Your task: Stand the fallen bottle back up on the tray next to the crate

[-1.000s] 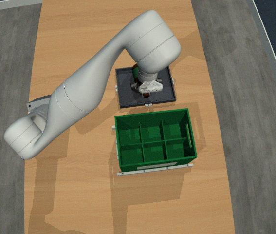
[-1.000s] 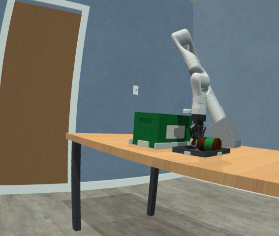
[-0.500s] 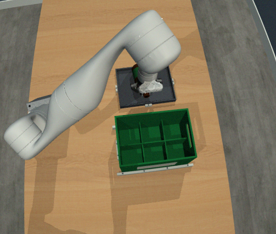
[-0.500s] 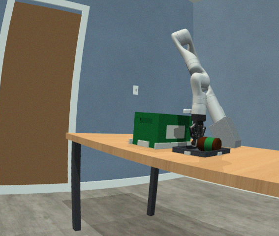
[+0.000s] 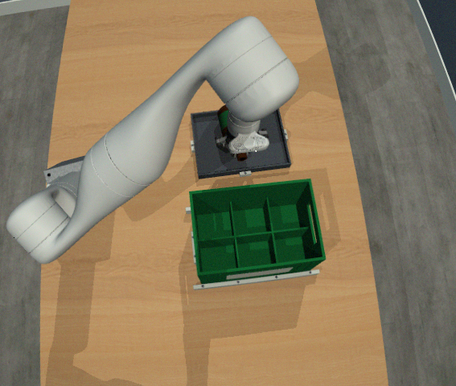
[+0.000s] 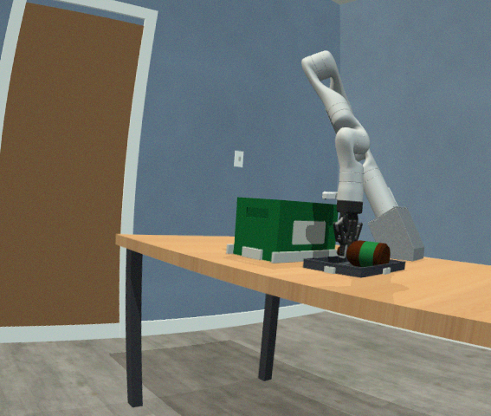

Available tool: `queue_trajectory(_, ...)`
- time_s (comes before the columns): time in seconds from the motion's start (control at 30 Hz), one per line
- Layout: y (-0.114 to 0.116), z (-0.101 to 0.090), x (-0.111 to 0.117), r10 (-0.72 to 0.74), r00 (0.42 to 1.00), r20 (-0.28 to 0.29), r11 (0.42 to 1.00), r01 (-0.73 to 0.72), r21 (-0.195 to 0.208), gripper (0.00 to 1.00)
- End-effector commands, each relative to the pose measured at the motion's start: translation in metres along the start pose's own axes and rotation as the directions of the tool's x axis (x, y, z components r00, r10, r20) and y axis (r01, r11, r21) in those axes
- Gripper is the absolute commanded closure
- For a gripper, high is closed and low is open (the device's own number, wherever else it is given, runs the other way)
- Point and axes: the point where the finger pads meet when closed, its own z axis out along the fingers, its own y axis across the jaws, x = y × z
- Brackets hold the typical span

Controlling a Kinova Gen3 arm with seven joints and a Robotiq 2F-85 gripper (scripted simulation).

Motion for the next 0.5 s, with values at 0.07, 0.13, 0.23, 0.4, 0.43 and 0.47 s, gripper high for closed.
queue_trajectory(0.07, -0.0009, -0.0028, -0.0005, 0.000, 1.000, 0.002, 1.000, 0.000, 0.003, 1.00)
queue_trajectory(0.13, -0.0009, -0.0038, -0.0005, 0.000, 1.000, 0.002, 1.000, 0.000, 0.003, 1.00)
queue_trajectory(0.23, -0.0009, -0.0055, -0.0005, 0.000, 1.000, 0.002, 1.000, 0.000, 0.003, 1.00)
queue_trajectory(0.4, -0.0009, -0.0092, -0.0005, 0.000, 1.000, 0.002, 1.000, 0.000, 0.003, 1.00)
queue_trajectory(0.43, -0.0009, -0.0101, -0.0005, 0.000, 1.000, 0.002, 1.000, 0.000, 0.003, 1.00)
queue_trajectory(0.47, -0.0009, -0.0101, -0.0005, 0.000, 1.000, 0.002, 1.000, 0.000, 0.003, 1.00)
